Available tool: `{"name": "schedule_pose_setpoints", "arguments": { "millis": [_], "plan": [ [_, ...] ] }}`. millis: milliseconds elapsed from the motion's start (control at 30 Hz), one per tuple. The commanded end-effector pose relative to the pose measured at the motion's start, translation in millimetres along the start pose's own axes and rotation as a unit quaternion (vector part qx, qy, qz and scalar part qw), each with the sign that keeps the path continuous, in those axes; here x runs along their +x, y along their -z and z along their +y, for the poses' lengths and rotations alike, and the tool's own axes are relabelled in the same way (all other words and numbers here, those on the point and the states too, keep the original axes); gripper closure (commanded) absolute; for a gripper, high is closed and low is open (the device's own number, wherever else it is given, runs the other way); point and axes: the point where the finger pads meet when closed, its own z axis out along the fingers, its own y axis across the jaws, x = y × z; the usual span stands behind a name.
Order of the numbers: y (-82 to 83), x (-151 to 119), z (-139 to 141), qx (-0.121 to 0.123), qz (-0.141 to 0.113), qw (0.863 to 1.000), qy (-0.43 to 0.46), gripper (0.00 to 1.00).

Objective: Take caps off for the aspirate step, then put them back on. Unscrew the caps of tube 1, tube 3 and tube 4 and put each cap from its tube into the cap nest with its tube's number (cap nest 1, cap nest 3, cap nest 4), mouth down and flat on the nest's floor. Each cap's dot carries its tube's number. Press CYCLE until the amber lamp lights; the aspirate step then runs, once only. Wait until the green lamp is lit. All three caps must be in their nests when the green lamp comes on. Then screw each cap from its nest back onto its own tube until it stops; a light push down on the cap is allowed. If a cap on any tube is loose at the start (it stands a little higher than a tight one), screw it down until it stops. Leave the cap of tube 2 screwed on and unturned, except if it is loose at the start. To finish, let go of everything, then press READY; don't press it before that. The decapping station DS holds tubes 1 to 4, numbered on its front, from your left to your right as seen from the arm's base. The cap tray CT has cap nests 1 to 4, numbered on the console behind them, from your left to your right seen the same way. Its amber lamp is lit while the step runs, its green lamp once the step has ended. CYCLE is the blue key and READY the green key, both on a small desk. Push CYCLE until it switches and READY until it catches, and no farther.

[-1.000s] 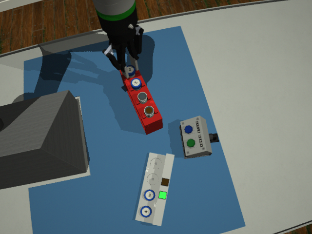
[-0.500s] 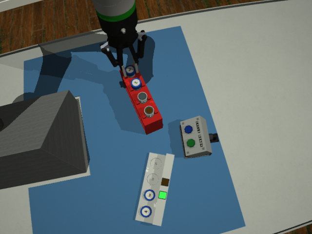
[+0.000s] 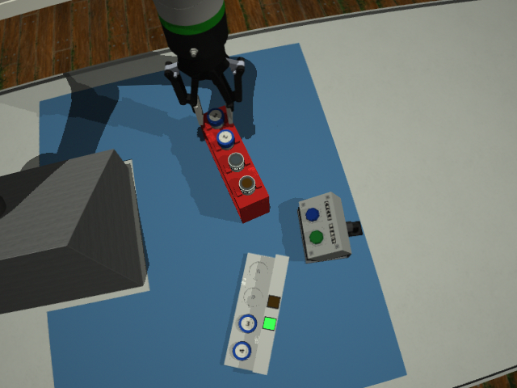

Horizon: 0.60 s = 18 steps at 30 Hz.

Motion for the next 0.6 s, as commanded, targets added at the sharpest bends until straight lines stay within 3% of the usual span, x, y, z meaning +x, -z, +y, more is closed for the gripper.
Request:
{"name": "schedule_pose_setpoints", "arguments": {
  "millis": [0,267,567],
  "plan": [
    [0.2,0.0,-0.2,0.000,0.000,1.000,0.000,0.65],
    [0.2,0.0,-0.2,0.000,0.000,1.000,0.000,0.65],
    [1.1,0.0,-0.2,0.000,0.000,0.984,0.179,0.65]
  ]
}}
